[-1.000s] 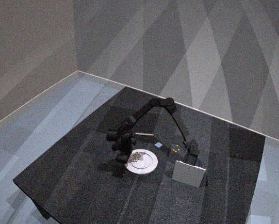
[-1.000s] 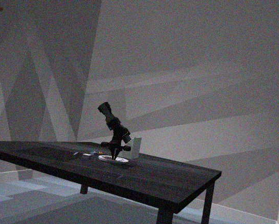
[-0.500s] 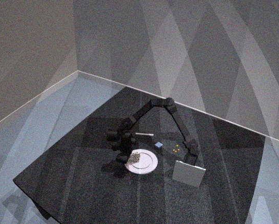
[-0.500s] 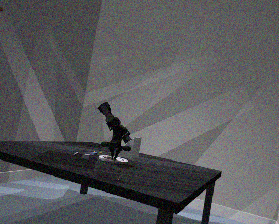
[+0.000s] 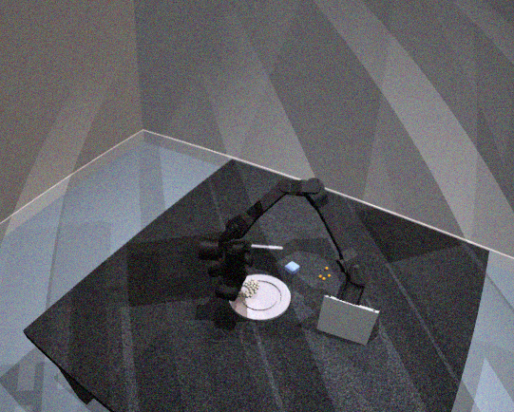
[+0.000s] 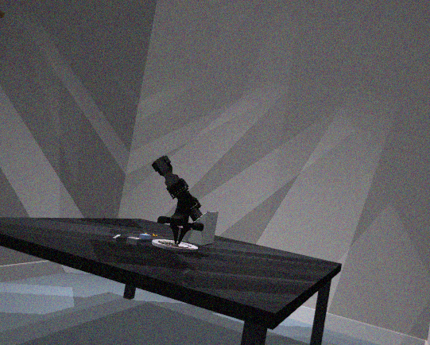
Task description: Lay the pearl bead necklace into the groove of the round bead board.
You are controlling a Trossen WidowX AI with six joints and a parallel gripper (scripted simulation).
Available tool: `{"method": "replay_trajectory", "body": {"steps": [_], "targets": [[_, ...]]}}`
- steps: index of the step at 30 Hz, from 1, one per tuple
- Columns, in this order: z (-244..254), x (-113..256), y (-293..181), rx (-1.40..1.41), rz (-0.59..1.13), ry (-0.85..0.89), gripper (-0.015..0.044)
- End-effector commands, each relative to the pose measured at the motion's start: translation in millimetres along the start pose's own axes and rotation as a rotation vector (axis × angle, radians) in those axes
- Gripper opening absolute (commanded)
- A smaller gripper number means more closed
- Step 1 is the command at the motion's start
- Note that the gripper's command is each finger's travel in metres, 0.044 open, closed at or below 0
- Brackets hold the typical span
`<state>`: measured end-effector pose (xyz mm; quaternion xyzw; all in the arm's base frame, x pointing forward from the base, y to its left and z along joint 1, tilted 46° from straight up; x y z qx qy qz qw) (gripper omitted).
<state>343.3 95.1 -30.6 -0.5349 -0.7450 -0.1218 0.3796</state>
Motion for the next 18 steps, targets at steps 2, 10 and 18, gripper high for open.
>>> {"method": "replay_trajectory", "body": {"steps": [2,10,18], "targets": [[11.5,-1.5,-13.7,0.007,0.01,0.006,0.0],[27.2,-0.8,-34.6,0.007,0.01,0.008,0.0],[40.9,-1.0,-57.0,0.008,0.011,0.008,0.0]]}}
Point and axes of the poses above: the point midway between the two fingers, 35 mm back from their tips, its own x axis back along the fingers, its own z axis across the jaws, y = z × x, the point moved 5 cm from there along x, back along the fingers, and after that the axes turned 11 degrees about x, right-handed, at the moved point
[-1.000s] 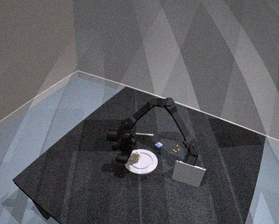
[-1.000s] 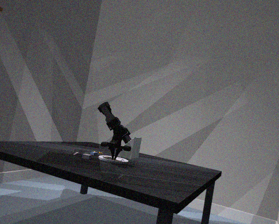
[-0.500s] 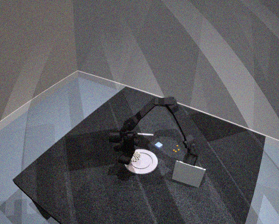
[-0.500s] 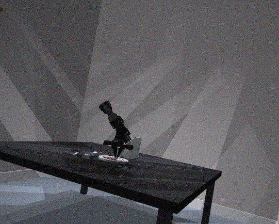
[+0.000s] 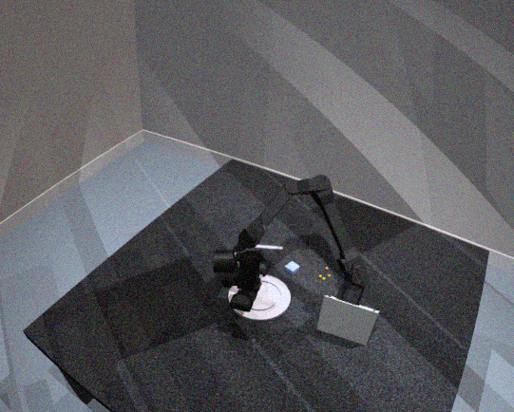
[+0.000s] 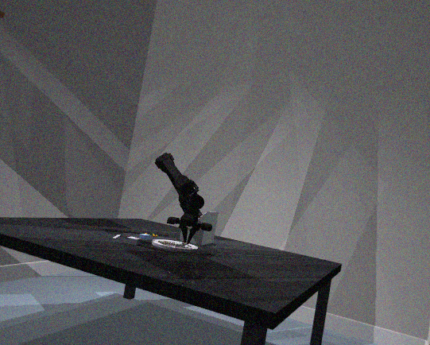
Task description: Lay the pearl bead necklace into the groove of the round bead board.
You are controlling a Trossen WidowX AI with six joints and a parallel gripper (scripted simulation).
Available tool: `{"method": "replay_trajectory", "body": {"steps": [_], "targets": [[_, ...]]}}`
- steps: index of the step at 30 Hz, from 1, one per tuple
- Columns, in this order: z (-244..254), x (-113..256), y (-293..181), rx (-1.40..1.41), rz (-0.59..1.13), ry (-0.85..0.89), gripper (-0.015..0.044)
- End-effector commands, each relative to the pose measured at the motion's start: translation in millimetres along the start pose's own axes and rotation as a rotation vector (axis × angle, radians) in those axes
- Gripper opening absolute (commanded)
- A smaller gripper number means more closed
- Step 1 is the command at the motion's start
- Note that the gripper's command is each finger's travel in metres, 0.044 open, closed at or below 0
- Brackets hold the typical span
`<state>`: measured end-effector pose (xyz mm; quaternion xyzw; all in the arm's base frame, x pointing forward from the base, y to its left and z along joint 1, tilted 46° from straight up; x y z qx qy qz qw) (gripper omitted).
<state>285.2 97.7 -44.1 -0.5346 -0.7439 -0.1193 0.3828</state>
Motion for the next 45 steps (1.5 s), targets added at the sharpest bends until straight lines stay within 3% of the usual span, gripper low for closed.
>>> {"method": "replay_trajectory", "body": {"steps": [1,9,25,41,45], "targets": [[6.5,-1.8,-12.3,0.001,0.008,0.005,0.0],[17.2,-2.9,-34.0,0.001,0.009,0.003,0.0],[17.4,-9.9,-34.6,0.001,0.01,0.003,0.0],[17.4,-2.9,-34.5,0.001,0.01,0.003,0.042],[16.8,-2.9,-32.7,0.001,0.009,0.003,0.044]]}}
Point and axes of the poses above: the point midway between the two fingers, 35 mm back from their tips, its own x axis back along the fingers, its own z axis across the jaws, y = z × x, the point moved 5 cm from there along x, back along the fingers, and after that the axes turned 11 degrees about x, right-handed, at the moved point
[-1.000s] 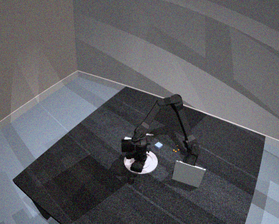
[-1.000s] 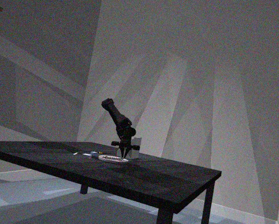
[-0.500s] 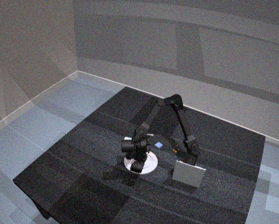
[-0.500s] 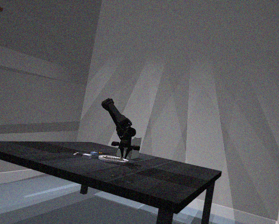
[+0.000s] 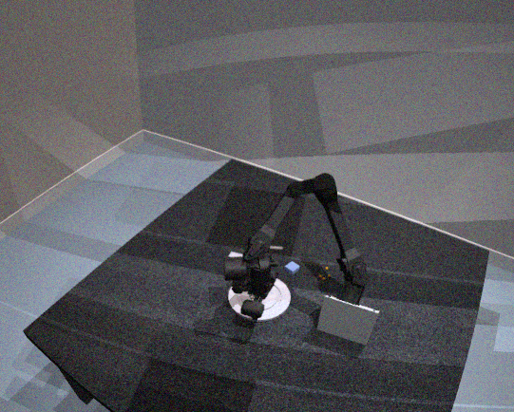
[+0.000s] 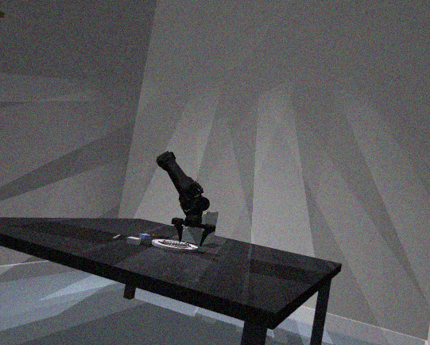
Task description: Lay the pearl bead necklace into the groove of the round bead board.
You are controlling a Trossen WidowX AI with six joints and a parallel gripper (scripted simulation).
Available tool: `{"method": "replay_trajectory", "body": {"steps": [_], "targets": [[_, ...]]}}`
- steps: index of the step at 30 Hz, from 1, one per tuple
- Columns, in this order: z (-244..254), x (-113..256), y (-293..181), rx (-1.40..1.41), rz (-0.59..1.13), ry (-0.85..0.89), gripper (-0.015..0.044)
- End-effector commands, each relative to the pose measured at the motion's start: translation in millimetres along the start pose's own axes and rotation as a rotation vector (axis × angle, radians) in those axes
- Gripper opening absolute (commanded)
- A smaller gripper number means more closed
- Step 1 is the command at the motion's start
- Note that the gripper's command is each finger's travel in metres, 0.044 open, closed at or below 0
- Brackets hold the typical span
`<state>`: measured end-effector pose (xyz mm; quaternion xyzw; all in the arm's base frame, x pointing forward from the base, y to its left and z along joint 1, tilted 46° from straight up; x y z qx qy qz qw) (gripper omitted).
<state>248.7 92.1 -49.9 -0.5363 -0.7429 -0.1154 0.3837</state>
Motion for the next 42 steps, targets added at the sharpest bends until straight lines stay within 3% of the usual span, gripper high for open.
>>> {"method": "replay_trajectory", "body": {"steps": [1,22,23,27,35,42], "targets": [[0.0,0.2,0.7,-0.004,0.003,0.005,0.044],[0.0,0.2,0.7,-0.004,0.003,0.005,0.044],[-1.0,0.6,1.2,-0.018,0.003,0.005,0.0414],[-22.5,9.6,9.9,-0.297,0.003,0.006,0.031],[-79.0,30.1,22.0,-0.959,0.004,0.002,0.031],[-84.0,30.4,22.4,-1.014,0.004,0.001,0.031]]}}
Point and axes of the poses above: the point midway between the two fingers, 35 mm back from their tips, its own x axis back along the fingers, its own z axis across the jaws, y = z × x, the point moved 5 cm from there along x, back along the fingers, and after that the axes turned 11 degrees about x, right-handed, at the moved point
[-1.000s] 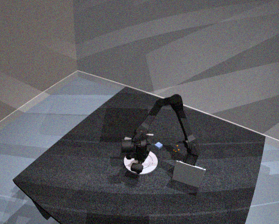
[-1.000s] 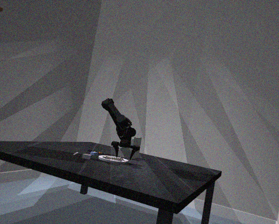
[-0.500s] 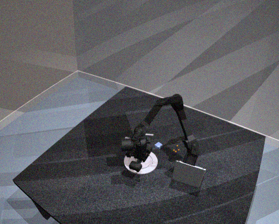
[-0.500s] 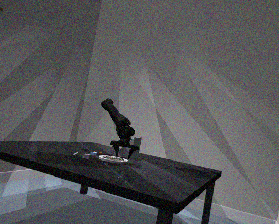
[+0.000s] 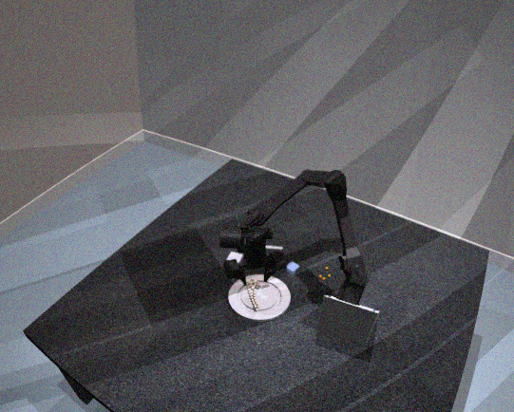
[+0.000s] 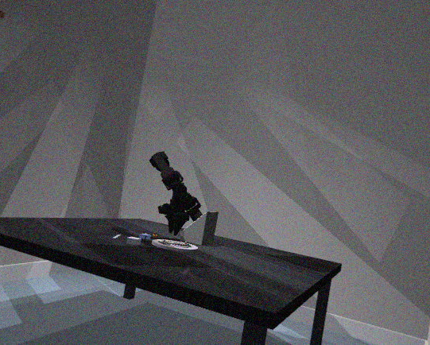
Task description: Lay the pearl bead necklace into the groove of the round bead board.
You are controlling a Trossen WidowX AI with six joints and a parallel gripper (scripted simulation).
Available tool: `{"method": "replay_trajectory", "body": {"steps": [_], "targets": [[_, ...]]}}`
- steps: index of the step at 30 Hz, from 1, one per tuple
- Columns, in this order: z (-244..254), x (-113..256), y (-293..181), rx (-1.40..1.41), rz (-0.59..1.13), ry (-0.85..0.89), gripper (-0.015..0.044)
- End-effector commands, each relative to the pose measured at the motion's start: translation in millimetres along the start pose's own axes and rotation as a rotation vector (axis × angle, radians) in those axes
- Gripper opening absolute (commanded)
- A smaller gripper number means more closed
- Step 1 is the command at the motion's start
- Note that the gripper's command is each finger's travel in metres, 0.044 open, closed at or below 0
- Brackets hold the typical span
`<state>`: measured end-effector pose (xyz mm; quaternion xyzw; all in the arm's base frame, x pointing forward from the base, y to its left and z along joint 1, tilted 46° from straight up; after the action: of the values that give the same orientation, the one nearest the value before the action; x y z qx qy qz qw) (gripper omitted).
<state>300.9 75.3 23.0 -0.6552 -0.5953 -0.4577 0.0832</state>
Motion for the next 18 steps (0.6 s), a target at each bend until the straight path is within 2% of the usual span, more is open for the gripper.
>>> {"method": "replay_trajectory", "body": {"steps": [1,5,8,18], "targets": [[-0.5,-4.3,1.4,-0.017,-0.002,-0.005,0.031],[-0.7,-16.2,1.4,-0.017,-0.002,-0.005,0.031],[1.7,-9.3,3.5,-0.026,-0.005,0.008,0.031],[0.9,-22.3,2.9,-0.022,-0.004,0.003,0.031]]}}
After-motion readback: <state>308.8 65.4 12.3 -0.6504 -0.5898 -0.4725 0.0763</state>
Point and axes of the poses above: the point midway between the two fingers, 35 mm back from their tips, its own x axis back along the fingers, its own z axis across the jaws, y = z × x, the point moved 5 cm from there along x, back along the fingers, and after that the axes turned 11 degrees about x, right-handed, at the moved point
